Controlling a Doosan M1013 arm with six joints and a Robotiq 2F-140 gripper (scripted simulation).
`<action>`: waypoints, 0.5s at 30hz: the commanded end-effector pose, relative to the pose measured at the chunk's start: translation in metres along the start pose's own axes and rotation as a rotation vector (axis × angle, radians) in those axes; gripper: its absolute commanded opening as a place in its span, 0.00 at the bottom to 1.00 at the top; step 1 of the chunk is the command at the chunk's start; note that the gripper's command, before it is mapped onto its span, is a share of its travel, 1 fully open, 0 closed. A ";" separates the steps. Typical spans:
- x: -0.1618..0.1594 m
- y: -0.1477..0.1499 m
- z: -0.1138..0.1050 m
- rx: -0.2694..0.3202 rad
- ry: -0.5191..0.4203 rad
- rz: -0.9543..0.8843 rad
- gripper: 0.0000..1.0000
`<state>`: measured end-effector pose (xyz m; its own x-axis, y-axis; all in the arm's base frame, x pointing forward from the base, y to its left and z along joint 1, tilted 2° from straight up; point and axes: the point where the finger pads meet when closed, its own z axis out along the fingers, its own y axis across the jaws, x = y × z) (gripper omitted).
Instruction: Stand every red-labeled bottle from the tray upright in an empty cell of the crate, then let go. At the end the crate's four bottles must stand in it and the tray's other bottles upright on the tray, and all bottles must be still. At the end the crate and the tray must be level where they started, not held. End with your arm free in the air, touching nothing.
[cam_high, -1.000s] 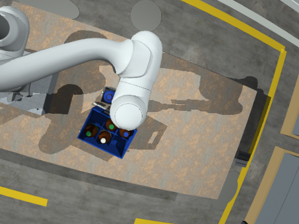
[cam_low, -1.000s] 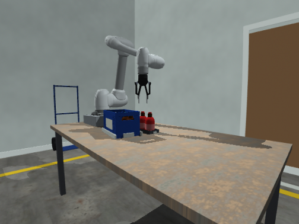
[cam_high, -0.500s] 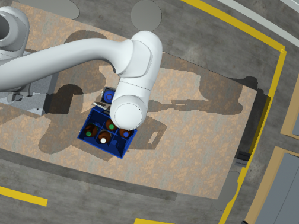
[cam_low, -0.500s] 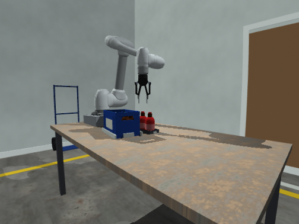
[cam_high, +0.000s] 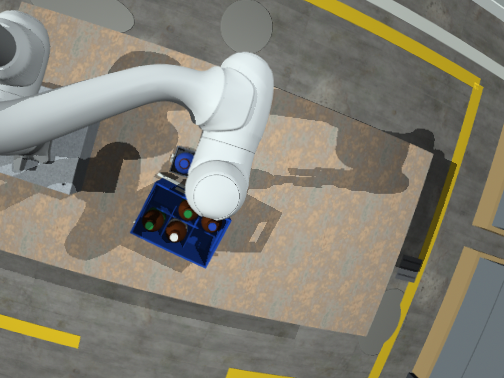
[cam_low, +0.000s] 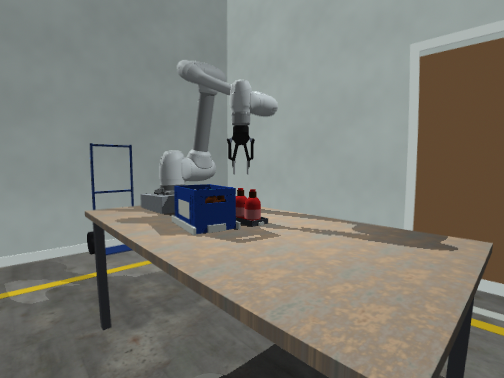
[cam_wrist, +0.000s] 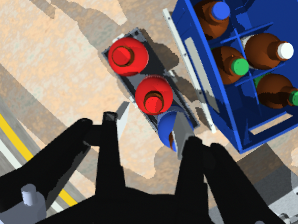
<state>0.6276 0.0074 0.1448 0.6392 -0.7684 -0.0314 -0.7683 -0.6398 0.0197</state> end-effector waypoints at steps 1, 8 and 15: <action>0.000 0.000 0.000 0.000 0.000 0.000 0.38; 0.000 0.000 0.004 0.000 0.000 0.000 0.38; 0.000 0.000 0.008 0.000 0.000 0.000 0.38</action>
<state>0.6274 0.0075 0.1375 0.6392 -0.7684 -0.0314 -0.7682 -0.6399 0.0198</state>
